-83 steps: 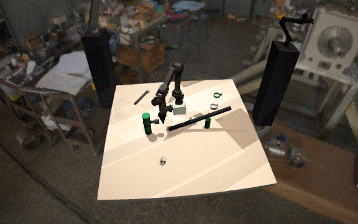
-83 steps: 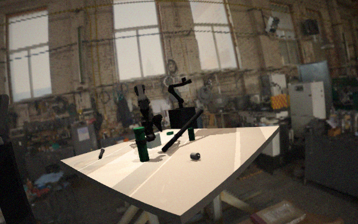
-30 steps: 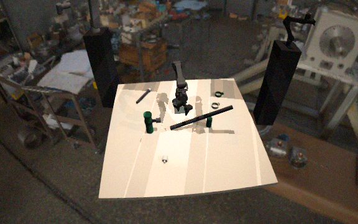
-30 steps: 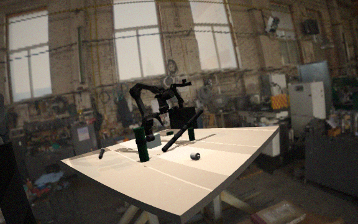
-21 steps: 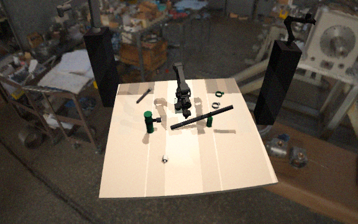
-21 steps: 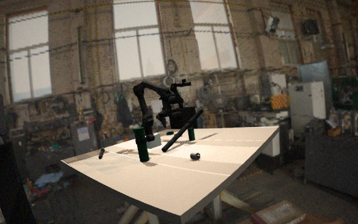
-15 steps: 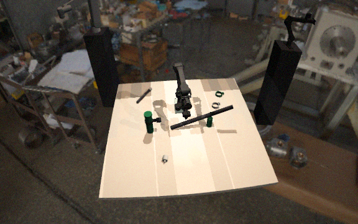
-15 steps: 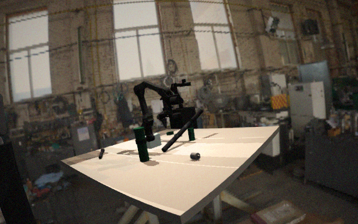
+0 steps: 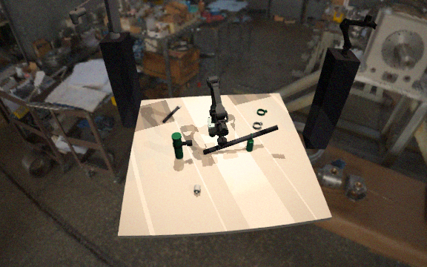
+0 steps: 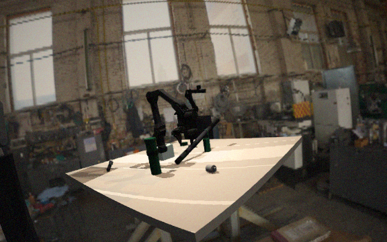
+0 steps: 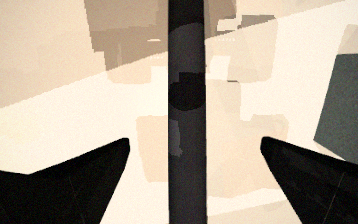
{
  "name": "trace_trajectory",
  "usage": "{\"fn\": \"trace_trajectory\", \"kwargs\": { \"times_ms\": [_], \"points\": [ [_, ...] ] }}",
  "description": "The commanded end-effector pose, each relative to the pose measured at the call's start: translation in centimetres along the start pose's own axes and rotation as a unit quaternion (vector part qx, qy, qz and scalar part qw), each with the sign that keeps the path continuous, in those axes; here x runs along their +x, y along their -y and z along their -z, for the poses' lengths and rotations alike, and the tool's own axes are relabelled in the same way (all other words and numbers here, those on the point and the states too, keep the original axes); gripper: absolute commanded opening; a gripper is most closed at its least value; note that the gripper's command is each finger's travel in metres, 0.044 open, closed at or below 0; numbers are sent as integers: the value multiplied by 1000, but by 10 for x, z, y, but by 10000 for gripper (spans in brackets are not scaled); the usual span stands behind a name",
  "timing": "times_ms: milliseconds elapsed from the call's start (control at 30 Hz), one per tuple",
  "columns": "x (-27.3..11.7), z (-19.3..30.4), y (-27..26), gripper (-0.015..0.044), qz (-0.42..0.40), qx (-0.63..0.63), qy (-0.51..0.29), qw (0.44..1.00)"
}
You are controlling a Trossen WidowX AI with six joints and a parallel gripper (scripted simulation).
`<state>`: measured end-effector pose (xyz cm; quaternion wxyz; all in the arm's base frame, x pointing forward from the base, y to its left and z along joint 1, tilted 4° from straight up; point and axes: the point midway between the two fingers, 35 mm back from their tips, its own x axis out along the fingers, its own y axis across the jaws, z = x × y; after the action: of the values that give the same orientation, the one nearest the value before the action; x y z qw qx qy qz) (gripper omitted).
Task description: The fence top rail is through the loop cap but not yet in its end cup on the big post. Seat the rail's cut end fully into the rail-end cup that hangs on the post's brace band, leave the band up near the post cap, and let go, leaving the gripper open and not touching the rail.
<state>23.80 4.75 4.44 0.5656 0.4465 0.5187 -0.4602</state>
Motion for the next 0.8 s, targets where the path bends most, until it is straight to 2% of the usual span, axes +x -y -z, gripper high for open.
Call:
{"fn": "trace_trajectory", "kwargs": {
  "times_ms": [0,767],
  "points": [
    [6,1,1,440,4,0,-2,1000],
    [42,1,0,440,5,0,-2,1000]
  ]
}}
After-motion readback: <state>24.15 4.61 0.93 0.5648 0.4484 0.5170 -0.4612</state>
